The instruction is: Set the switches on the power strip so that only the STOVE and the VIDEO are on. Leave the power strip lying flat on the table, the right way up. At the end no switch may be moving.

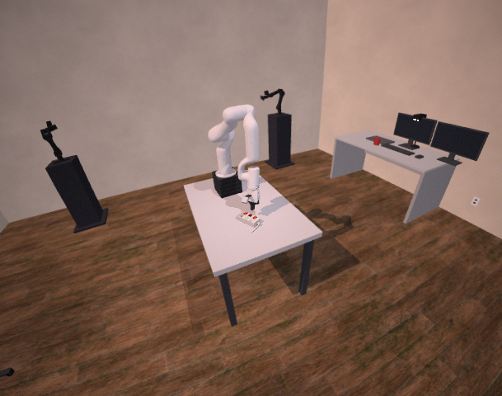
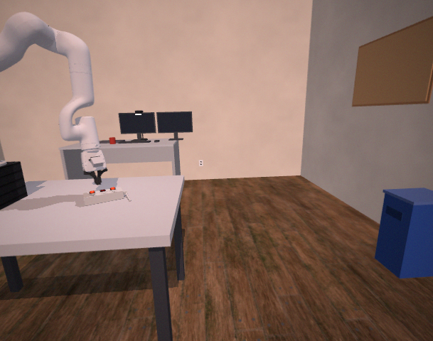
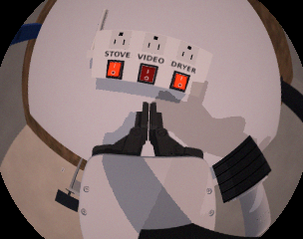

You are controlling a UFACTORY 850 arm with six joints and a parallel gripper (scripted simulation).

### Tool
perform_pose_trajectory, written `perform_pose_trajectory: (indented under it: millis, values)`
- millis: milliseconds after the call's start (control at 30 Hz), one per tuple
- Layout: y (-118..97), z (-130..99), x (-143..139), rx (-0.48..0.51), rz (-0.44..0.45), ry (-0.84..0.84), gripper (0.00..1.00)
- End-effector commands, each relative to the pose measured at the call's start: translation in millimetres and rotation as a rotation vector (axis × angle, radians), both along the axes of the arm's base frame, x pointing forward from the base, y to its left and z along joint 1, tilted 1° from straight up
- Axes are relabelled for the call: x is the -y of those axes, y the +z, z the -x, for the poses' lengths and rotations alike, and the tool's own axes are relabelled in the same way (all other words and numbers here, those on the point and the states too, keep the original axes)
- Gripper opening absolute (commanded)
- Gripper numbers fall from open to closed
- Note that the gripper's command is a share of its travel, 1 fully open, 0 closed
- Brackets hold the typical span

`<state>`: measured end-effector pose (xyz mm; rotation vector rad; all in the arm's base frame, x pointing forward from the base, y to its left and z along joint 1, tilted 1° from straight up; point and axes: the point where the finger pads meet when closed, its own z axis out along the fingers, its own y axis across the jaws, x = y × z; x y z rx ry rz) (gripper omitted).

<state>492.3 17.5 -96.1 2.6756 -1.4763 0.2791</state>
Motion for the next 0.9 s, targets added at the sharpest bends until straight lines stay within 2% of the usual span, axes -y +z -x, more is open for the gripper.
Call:
perform_pose_trajectory:
  millis: [0, 67, 133, 867]
  values:
    - [26.7, -0.3, 0.5, 0.003, 0.001, -0.001, 0.0]
    - [42.0, 1.0, 0.4, 0.004, 0.0, -0.001, 0.0]
    - [45.0, 1.3, 0.3, 0.004, -0.001, 0.0, 0.0]
    - [45.6, 1.4, 0.3, 0.004, -0.001, 0.0, 0.0]
